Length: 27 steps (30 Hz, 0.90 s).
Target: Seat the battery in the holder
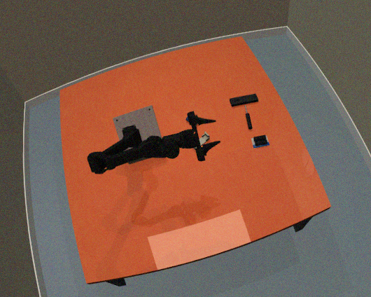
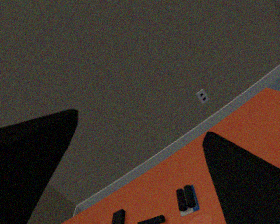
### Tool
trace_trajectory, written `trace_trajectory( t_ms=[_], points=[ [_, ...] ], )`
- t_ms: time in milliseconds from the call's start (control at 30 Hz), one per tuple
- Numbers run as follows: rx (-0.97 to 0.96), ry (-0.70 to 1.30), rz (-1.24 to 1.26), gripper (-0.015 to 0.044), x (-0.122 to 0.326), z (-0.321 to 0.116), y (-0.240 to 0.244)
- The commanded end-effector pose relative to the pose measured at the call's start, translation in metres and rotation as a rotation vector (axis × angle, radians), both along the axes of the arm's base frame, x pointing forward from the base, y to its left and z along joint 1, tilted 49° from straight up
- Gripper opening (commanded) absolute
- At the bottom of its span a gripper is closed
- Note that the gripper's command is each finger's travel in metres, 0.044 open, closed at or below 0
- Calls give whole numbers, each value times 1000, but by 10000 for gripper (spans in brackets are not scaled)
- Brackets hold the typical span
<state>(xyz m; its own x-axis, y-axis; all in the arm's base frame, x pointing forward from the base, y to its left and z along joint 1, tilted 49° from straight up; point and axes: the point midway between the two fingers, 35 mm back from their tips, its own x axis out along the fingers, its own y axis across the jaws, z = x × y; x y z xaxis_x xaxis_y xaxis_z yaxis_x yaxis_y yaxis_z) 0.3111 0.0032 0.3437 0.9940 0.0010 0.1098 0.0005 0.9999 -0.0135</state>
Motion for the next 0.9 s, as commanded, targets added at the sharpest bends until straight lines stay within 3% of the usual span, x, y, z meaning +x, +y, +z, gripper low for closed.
trace_trajectory(
  t_ms=[0,167,500,867],
  points=[
    [3,5,-1,374,1,-1,0],
    [99,188,-35,242,31,-44,4],
    [343,712,-315,242,78,-202,18],
    [333,1033,-827,242,52,-353,11]
  ],
)
